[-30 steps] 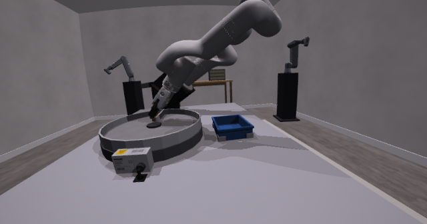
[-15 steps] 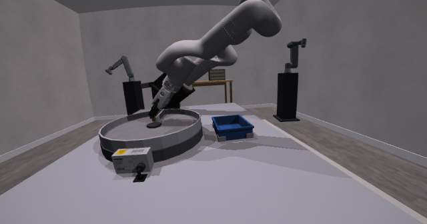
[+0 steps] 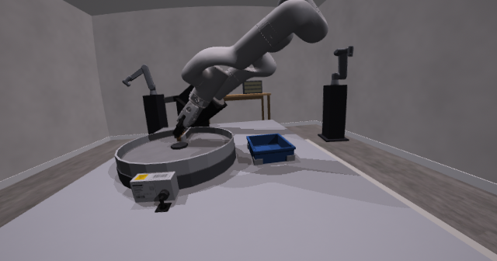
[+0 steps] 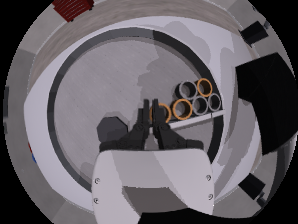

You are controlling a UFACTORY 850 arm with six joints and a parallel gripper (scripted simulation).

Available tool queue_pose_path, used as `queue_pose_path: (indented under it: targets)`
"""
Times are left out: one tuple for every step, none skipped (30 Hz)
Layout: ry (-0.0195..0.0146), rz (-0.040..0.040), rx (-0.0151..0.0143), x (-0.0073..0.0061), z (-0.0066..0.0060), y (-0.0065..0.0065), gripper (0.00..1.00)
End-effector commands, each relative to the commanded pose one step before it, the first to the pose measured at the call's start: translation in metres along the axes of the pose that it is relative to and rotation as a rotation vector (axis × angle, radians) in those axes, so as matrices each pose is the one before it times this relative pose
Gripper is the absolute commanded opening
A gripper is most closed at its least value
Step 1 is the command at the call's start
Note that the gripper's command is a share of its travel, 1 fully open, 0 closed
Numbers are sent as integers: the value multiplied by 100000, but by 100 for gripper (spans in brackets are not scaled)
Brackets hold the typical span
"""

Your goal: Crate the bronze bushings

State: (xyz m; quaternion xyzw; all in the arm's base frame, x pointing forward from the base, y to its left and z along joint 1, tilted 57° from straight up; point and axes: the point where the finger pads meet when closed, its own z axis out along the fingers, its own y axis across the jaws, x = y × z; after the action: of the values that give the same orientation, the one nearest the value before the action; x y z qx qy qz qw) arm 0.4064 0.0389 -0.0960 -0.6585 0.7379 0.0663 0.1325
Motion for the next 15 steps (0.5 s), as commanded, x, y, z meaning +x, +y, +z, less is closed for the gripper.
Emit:
queue_pose_path:
  targets:
    - [50,69,42,209,-231,-28,0]
    - [0,0,0,153,-182,0,0]
    - [0,0,0,200,-238,0,0]
    - [0,0,0,242,-287,0,0]
    - [0,0,0,276,-328,0,0]
    - [0,0,0,300,-357,0,0]
    - [0,0,0,314,-373,0,0]
    - [0,0,0,317,-376,0,0]
    - [0,0,0,310,-369,0,0]
    - [0,0,0,295,-350,0,0]
    - [0,0,0,273,-324,0,0]
    - [0,0,0,244,-290,0,0]
    - [1,0,0,213,-252,0,0]
    - [0,0,0,176,-209,0,0]
    - [0,0,0,0,0,0,0]
